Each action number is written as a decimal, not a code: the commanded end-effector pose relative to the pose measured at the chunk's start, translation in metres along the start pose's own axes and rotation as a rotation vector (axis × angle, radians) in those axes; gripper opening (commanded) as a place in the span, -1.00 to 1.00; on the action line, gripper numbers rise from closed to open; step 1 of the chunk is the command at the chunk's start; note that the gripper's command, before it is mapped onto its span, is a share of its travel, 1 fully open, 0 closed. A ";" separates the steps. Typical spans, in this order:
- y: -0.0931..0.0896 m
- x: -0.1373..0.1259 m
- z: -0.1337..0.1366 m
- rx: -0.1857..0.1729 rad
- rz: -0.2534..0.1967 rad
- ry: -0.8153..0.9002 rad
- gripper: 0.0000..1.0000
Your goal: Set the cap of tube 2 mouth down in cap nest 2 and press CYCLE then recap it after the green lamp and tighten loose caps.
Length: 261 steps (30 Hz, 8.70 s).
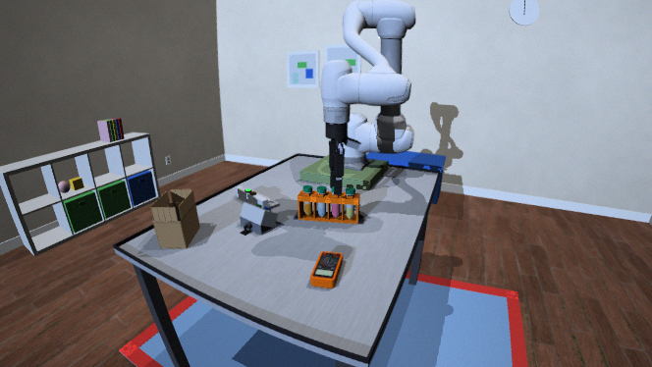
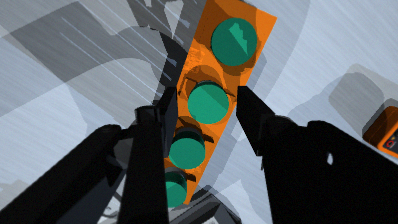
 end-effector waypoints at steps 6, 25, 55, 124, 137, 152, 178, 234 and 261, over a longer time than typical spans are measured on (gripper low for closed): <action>0.001 0.000 0.001 -0.003 0.007 0.142 -0.41; 0.000 -0.001 0.002 -0.002 0.009 -0.015 -0.41; 0.000 0.000 0.001 0.001 0.008 -0.905 -0.18; 0.001 0.000 0.002 0.000 0.004 -0.457 -0.41; 0.001 0.000 0.002 0.001 0.004 -0.904 -0.41; 0.002 0.000 0.001 0.001 0.008 -0.905 -0.18; 0.003 -0.001 0.002 -0.002 0.011 -0.106 -0.18; 0.004 0.000 0.002 0.001 0.004 -0.904 -0.18; 0.003 -0.001 0.002 -0.001 0.011 -0.306 -0.18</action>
Point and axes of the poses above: the point where the finger pads meet when closed, its own y axis back along the fingers, its own z axis across the jaws, x = y × z, the point moved 10 cm from there along y, back along the fingers, and after that the axes turned 13 degrees about -y, right-handed, at the moved point
